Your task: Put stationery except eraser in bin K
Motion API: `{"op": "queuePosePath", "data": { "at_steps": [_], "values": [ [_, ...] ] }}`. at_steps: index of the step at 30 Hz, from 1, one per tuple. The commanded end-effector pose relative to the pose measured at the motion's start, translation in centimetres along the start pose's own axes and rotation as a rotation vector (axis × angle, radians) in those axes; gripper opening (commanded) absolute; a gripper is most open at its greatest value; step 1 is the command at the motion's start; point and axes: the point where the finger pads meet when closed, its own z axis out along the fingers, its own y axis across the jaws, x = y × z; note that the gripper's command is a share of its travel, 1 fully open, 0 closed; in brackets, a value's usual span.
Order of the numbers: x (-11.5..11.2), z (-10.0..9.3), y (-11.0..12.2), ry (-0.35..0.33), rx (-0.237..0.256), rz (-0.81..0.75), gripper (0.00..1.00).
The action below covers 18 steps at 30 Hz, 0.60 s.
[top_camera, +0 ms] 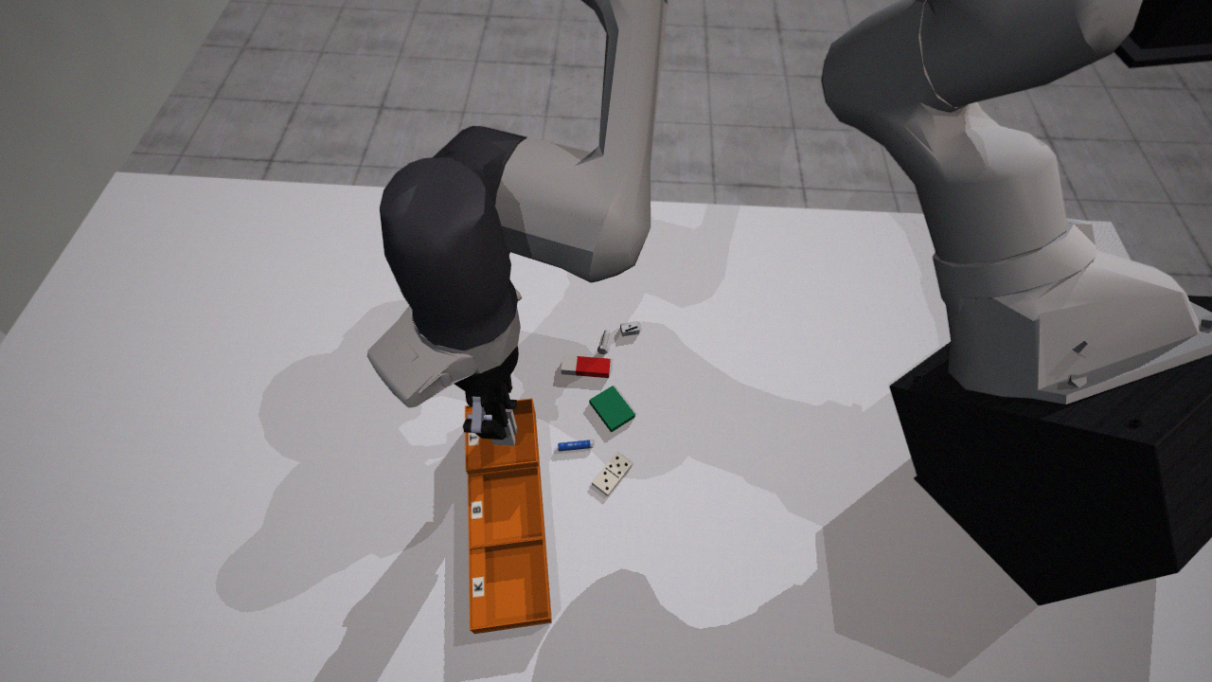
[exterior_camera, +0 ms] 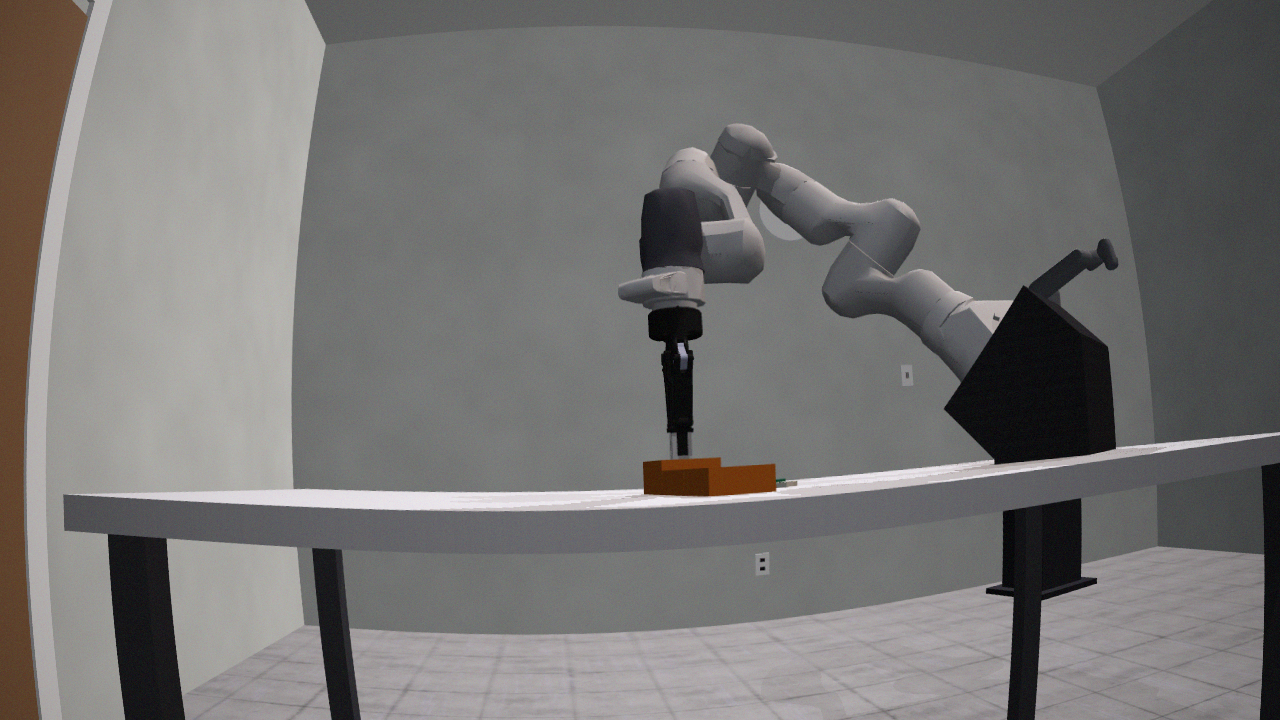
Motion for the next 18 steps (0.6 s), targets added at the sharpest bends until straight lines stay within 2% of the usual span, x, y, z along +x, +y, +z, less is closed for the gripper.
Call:
{"op": "queuePosePath", "data": {
  "at_steps": [1,18],
  "values": [
    [0.1,-0.3,0.0,0.002,0.0,0.006,0.05],
    [0.1,-2.3,0.0,0.002,0.0,0.006,0.05]
  ]
}}
